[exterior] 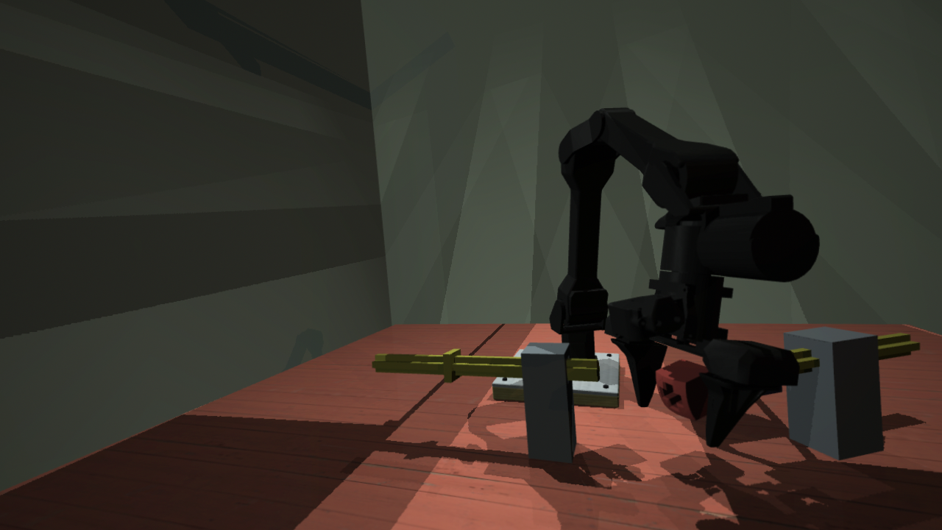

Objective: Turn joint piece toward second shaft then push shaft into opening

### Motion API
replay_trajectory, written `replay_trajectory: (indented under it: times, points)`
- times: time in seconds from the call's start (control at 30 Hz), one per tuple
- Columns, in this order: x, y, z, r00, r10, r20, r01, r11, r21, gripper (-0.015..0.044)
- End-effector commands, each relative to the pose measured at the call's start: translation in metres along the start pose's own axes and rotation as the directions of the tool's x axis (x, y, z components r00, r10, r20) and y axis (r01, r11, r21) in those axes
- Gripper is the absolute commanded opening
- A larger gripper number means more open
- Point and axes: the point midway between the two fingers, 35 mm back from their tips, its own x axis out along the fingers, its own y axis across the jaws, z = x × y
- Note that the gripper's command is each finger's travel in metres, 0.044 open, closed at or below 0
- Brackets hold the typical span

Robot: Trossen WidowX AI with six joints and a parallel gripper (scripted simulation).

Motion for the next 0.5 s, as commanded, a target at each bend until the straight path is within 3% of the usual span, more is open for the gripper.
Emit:
replay_trajectory:
  times: [0.0, 0.33, 0.47]
  points:
    - [-0.023, 0.002, 0.002, 0.999, 0.024, -0.040, -0.024, 1.000, 0.002, 0.0440]
    - [-0.021, 0.002, 0.002, 0.999, 0.020, -0.035, -0.020, 1.000, 0.000, 0.0440]
    - [-0.042, 0.006, 0.008, 0.998, 0.032, -0.051, -0.038, 0.993, -0.109, 0.0440]
